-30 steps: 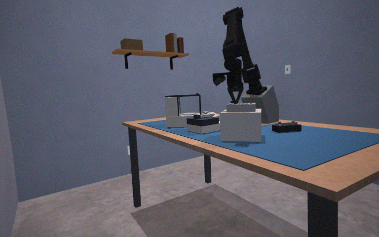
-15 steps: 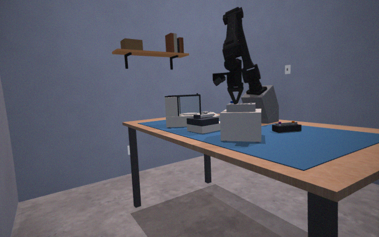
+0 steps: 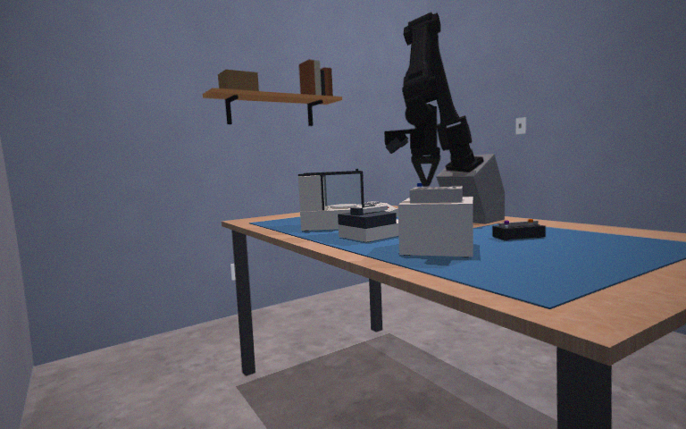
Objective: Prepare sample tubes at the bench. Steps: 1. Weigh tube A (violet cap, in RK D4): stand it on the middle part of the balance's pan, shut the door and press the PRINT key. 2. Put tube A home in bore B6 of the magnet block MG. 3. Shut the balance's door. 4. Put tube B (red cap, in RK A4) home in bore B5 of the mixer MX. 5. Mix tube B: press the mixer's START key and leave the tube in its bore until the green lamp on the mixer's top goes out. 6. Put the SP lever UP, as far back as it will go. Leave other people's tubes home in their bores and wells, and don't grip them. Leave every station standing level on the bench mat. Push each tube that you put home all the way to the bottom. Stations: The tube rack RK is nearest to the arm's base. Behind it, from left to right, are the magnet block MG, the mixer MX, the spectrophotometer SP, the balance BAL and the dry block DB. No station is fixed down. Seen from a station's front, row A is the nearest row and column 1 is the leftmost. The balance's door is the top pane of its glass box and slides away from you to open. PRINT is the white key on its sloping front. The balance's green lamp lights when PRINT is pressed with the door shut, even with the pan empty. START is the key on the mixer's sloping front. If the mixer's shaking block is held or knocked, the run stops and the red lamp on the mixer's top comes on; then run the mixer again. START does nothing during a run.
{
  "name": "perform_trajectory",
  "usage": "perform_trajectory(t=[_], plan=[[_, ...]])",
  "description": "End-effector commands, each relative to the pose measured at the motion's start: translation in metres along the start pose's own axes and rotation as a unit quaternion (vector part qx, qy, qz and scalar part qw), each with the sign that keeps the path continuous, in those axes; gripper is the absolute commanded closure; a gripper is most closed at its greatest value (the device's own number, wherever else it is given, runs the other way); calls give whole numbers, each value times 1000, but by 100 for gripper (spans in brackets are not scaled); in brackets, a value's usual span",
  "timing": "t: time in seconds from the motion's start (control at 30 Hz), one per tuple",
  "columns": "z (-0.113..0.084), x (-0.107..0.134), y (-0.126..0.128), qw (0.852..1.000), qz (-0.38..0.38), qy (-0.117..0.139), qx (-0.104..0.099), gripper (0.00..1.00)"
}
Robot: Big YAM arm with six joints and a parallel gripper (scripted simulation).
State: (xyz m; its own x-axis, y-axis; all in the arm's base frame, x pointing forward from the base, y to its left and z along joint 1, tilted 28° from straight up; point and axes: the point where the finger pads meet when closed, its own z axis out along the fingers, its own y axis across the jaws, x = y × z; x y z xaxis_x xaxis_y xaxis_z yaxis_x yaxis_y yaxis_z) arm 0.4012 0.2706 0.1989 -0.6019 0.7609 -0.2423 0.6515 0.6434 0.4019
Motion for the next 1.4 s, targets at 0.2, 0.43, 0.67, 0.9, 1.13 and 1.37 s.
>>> perform_trajectory(t=[0.2, 0.43, 0.67, 0.9, 1.13, 1.37], plan=[[-31, 1, 22, 1000, 1, 0, -20, 64], [-27, 2, 25, 1000, 0, 1, -14, 64], [-58, -2, 28, 999, 5, -1, -33, 64], [-48, 2, 25, 1000, 0, 1, -14, 64], [-79, -3, 27, 999, 5, -1, -34, 64], [-71, 1, 25, 1000, 1, 1, -19, 64]])
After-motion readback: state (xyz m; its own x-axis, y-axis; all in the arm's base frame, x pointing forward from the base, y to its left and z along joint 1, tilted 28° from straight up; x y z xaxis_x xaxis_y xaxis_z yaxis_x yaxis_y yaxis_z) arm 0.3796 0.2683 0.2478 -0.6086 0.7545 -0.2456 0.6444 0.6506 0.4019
